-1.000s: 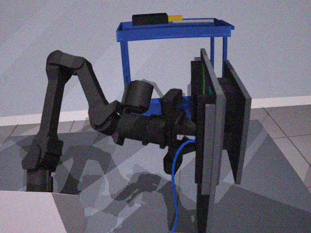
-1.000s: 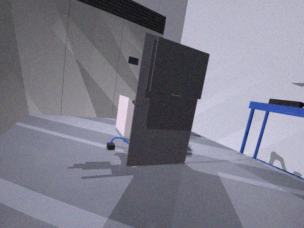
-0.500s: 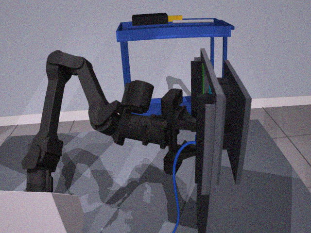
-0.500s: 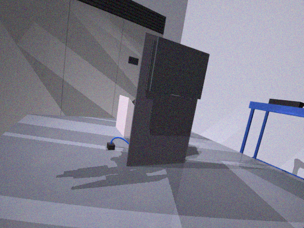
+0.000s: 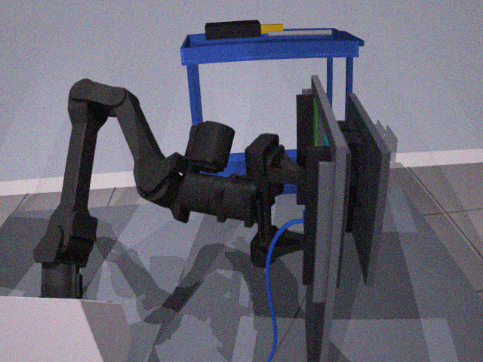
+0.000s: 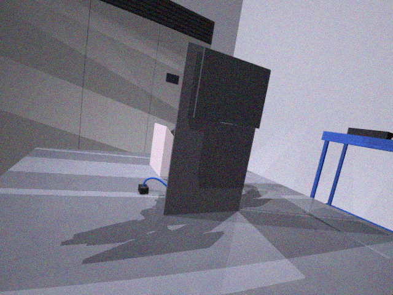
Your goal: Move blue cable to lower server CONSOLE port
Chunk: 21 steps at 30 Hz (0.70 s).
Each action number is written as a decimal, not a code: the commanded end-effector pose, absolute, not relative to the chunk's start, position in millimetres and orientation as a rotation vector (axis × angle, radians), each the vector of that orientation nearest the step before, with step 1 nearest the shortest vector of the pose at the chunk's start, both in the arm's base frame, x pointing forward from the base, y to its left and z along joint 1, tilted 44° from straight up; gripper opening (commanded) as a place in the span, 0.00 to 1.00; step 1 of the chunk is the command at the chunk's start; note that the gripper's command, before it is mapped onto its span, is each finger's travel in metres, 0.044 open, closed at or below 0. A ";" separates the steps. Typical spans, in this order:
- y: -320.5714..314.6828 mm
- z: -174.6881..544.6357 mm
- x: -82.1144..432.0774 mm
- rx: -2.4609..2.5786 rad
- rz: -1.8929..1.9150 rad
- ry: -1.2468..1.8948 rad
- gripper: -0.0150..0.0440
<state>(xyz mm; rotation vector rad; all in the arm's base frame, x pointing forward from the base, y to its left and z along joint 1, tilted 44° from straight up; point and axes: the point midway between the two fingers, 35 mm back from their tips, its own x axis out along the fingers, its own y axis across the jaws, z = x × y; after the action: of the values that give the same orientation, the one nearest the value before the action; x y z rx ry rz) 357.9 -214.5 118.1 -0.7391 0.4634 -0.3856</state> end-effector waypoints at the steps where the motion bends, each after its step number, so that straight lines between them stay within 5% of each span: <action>1: -213.7 118.4 354.5 -0.741 -0.380 0.466 1.00; 21: -212.5 123.0 342.5 -0.741 -0.380 0.467 1.00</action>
<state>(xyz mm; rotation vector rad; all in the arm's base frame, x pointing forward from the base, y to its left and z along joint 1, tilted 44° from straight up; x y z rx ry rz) 345.4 -213.3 123.2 -0.7391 0.4642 -0.3854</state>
